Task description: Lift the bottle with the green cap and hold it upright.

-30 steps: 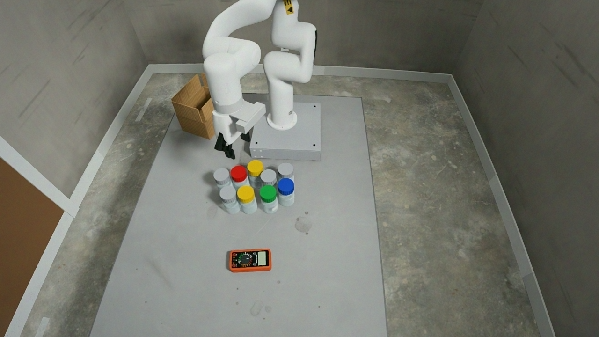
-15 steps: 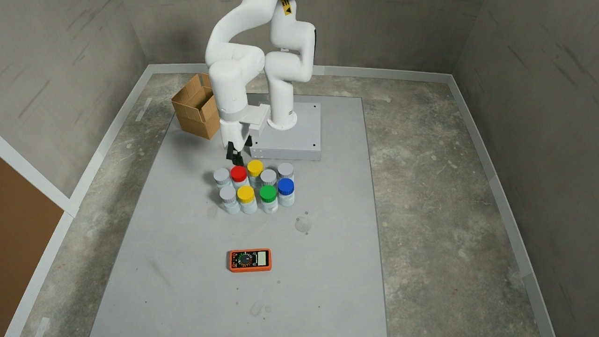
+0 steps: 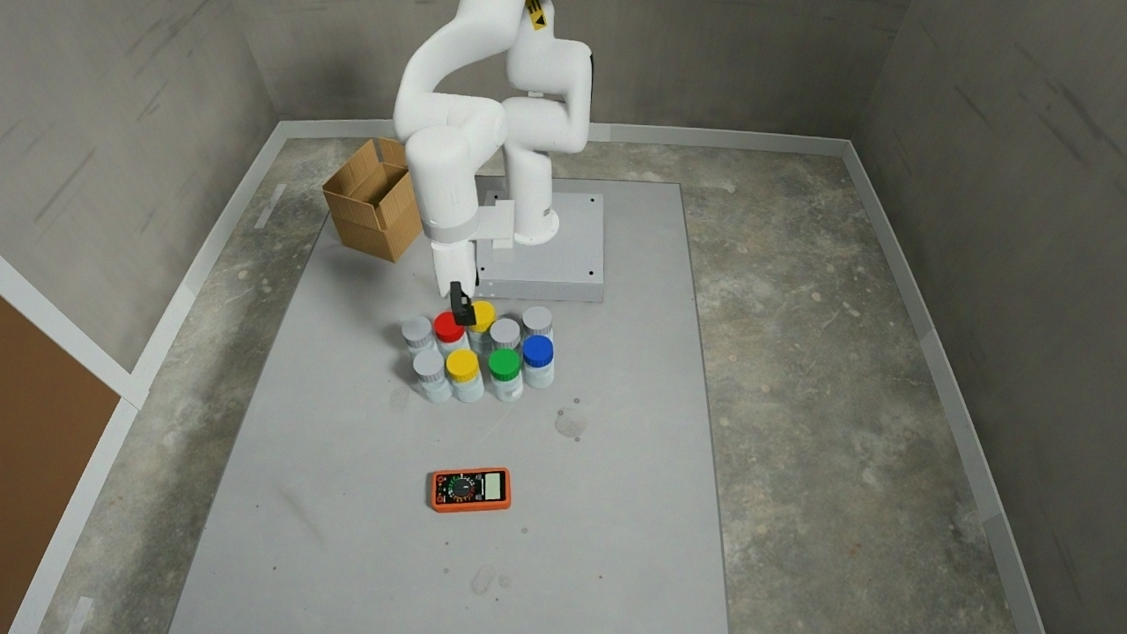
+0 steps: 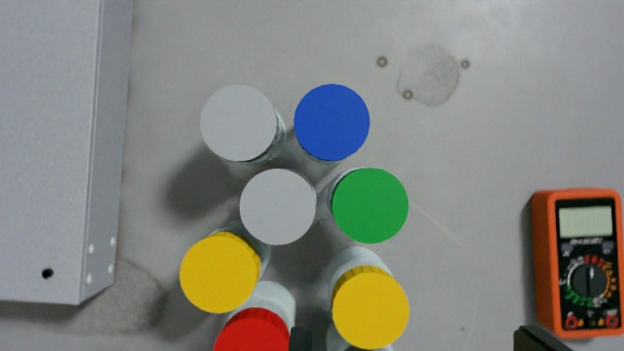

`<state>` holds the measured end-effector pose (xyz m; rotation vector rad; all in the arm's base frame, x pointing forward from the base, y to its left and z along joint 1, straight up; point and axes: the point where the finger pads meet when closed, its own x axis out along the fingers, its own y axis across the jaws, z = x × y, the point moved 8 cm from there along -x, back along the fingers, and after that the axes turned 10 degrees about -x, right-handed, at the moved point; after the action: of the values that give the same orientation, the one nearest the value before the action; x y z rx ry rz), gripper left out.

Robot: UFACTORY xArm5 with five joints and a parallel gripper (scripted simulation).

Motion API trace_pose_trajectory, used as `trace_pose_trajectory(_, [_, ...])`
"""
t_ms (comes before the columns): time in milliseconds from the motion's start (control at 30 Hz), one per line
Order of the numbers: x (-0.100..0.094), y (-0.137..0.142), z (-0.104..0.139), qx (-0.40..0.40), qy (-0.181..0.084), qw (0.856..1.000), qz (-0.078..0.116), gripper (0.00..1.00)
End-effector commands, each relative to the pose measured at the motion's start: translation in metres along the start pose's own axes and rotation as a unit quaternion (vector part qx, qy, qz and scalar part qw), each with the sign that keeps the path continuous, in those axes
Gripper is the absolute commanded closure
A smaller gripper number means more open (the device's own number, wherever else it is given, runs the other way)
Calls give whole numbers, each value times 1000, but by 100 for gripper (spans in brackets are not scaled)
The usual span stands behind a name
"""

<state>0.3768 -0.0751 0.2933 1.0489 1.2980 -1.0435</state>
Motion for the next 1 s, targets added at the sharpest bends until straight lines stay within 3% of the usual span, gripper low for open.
trace_pose_trajectory(0, [1, 9, -5, -48, -2, 999, 0, 21])
trace_pose_trajectory(567, [5, 14, -8, -74, -3, 997, 2, 21])
trace_pose_trajectory(967, [33, 18, -7, -77, -3, 997, 1, 21])
